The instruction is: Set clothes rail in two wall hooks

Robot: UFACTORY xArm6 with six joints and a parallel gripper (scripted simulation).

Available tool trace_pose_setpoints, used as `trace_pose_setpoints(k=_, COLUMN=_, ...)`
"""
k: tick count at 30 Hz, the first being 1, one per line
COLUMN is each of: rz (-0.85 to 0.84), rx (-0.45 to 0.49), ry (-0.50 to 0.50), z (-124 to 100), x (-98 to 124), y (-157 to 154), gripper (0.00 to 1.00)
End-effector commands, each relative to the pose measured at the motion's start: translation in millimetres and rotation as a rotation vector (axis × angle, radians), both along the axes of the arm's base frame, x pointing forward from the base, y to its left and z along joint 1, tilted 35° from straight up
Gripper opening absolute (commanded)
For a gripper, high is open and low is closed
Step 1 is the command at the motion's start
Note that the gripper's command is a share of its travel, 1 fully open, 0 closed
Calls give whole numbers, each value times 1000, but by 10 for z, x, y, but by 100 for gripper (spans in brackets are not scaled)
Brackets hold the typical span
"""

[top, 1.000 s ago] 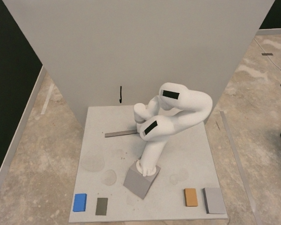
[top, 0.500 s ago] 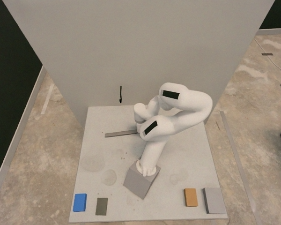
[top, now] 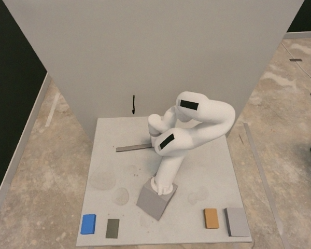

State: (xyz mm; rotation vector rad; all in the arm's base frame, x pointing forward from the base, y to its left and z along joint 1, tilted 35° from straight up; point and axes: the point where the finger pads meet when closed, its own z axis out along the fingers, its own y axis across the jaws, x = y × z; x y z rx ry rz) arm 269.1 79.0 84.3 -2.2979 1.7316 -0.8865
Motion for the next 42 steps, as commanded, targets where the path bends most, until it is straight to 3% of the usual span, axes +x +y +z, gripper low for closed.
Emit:
trace_pose_setpoints(k=1, rz=1, rx=2, ry=-2, z=27, x=-5, y=12, gripper=0)
trace_pose_setpoints(k=42, rz=1, rx=2, ry=-2, z=219, x=-127, y=68, gripper=0)
